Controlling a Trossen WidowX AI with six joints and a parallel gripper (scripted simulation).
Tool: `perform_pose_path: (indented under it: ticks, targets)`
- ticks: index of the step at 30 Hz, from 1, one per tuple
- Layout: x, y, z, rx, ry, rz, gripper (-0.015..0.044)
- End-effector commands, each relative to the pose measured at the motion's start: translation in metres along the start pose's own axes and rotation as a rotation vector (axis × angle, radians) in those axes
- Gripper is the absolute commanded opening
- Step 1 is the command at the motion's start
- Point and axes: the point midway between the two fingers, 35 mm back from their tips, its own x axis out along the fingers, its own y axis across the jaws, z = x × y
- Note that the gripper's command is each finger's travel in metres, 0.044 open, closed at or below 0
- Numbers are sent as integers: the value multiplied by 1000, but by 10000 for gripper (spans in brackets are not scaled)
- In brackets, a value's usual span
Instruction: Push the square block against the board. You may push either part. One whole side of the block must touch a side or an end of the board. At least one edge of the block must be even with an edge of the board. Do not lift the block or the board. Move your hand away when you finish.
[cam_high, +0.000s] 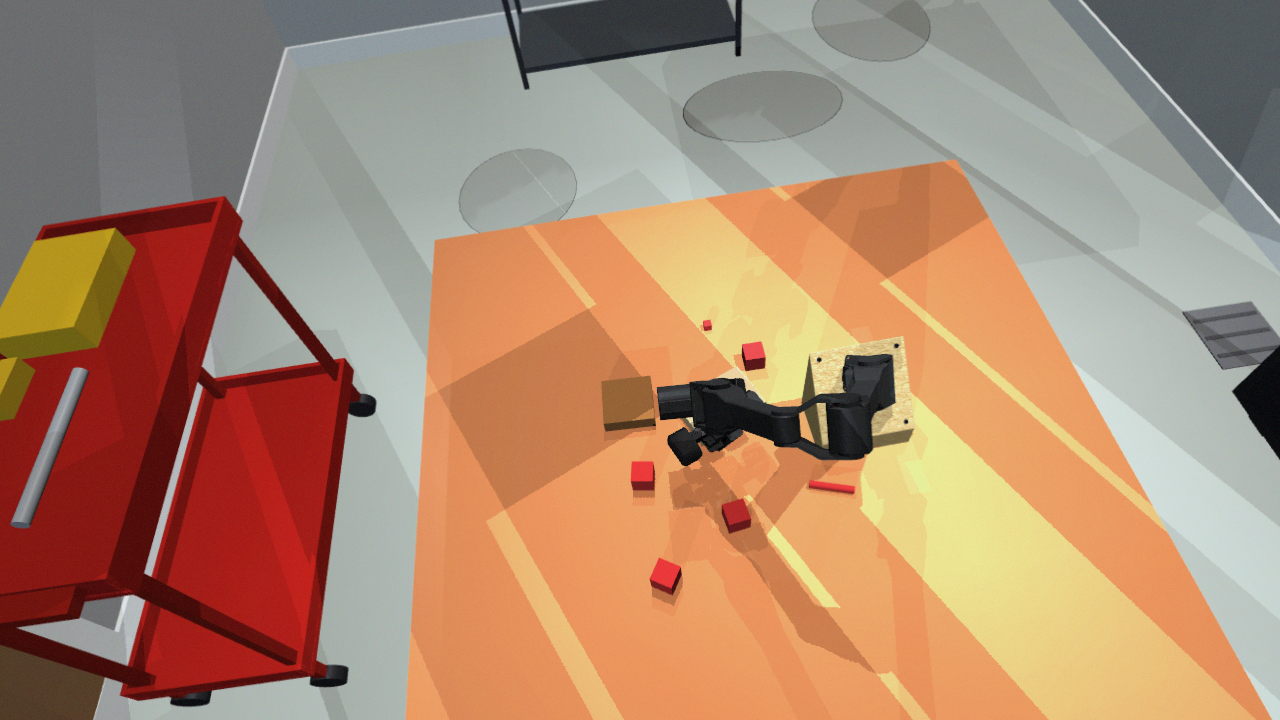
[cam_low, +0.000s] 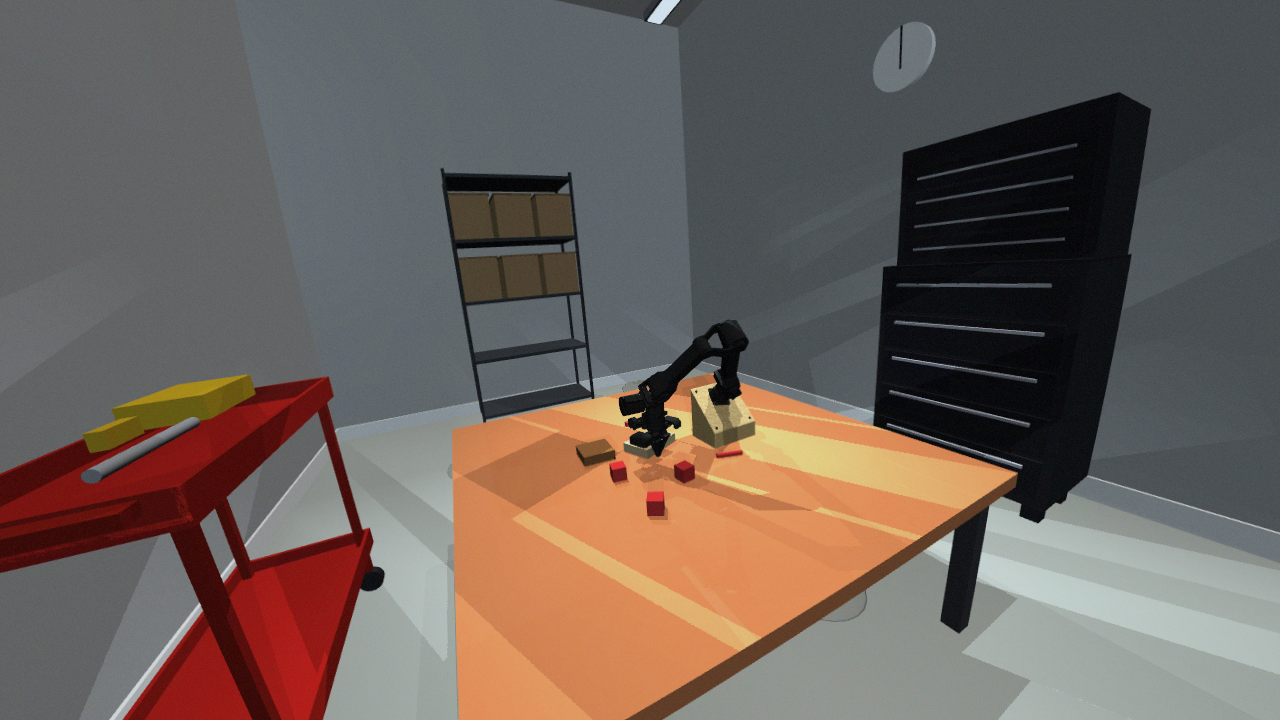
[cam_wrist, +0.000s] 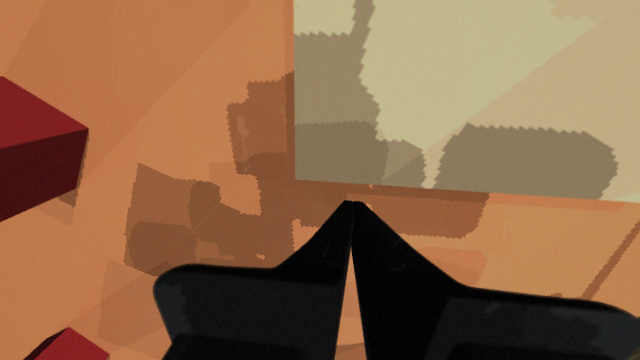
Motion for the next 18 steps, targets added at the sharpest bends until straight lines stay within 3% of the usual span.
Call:
perform_pose_path:
  ticks: [1, 18]
  targets:
    - [0, 2, 7, -4, -1, 4, 0]
    - [0, 4, 32, -4, -4, 3, 0]
